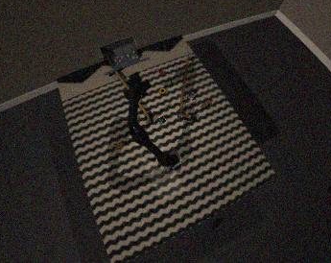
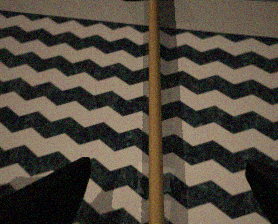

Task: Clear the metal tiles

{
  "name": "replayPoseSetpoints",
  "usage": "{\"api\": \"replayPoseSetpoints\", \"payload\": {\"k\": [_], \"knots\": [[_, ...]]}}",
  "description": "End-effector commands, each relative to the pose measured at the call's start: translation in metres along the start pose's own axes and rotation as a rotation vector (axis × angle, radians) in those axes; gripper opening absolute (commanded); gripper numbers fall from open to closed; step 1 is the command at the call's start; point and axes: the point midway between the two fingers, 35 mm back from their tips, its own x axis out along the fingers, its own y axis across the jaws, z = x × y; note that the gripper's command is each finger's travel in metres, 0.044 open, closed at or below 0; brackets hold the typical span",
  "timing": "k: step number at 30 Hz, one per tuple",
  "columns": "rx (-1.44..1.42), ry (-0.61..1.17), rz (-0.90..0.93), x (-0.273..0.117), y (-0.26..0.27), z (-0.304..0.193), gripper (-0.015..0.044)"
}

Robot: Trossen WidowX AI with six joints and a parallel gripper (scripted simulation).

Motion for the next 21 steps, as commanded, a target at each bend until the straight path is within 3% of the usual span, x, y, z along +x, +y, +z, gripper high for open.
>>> {"api": "replayPoseSetpoints", "payload": {"k": [1,21], "knots": [[0.019,-0.052,-0.005,-0.025,-0.002,0.004,0.044],[0.071,-0.256,-0.045,-0.123,-0.011,0.002,0.044]]}}
